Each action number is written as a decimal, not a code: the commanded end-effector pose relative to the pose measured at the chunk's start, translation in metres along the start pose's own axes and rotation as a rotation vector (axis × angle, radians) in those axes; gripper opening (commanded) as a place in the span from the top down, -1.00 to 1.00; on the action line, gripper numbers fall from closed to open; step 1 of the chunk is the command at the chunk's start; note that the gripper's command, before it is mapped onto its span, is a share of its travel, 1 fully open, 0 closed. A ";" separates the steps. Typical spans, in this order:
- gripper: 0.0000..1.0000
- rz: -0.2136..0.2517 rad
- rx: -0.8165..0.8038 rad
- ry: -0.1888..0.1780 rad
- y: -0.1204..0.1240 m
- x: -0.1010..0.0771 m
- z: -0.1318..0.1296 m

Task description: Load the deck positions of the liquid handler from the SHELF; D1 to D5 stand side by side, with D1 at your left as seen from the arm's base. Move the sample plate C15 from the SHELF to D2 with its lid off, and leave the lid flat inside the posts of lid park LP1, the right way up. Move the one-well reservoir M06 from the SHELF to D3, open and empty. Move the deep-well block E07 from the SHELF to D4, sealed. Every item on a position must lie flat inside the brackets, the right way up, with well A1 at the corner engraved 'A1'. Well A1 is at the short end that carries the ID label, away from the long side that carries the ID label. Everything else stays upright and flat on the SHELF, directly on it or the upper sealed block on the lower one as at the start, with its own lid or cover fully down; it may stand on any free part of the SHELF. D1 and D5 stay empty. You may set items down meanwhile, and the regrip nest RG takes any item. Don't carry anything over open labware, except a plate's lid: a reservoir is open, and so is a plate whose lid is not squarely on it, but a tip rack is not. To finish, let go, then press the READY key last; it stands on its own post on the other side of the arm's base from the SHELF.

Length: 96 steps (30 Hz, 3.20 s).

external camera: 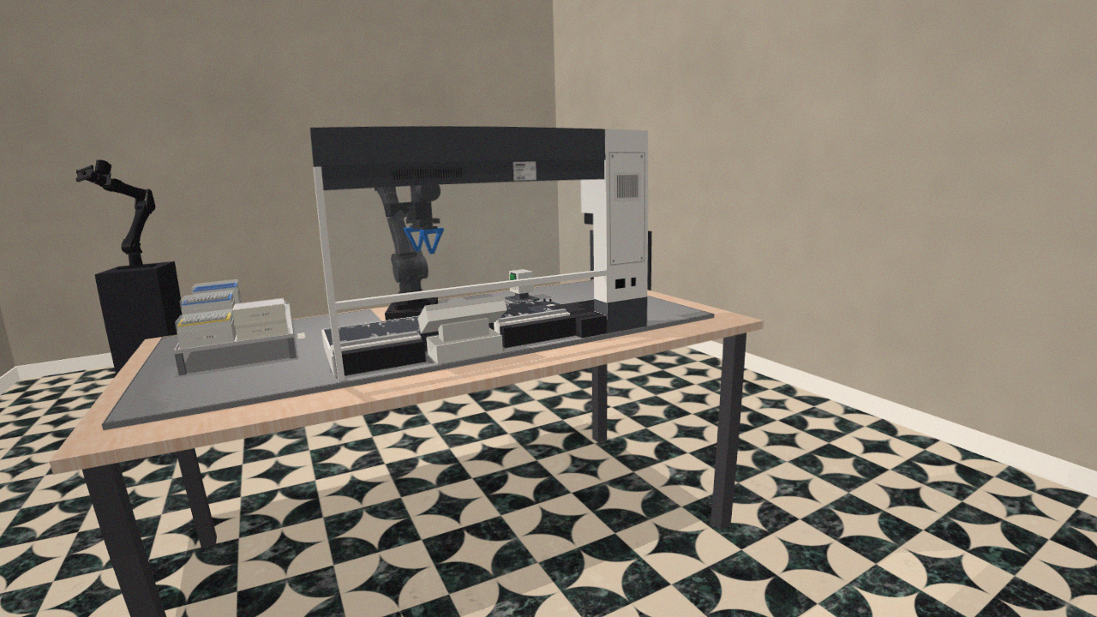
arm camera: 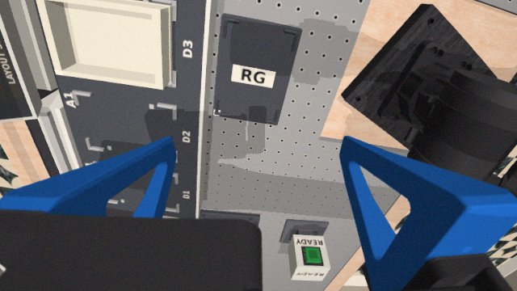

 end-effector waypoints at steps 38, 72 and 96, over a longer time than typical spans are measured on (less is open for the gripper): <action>-1.00 -0.051 0.189 -0.052 -0.132 -0.024 -0.032; -1.00 -0.062 0.187 -0.026 -0.276 -0.023 -0.091; -1.00 -0.052 0.187 -0.017 -0.324 -0.023 -0.071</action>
Point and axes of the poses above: the point where the finger pads meet when closed, its own x axis out along the fingers, its own z axis across the jaws, y = z × x, the point moved 4 cm from there along -x, back along the fingers, and after that the axes turned 10 degrees about -x, right-handed, at the moved point
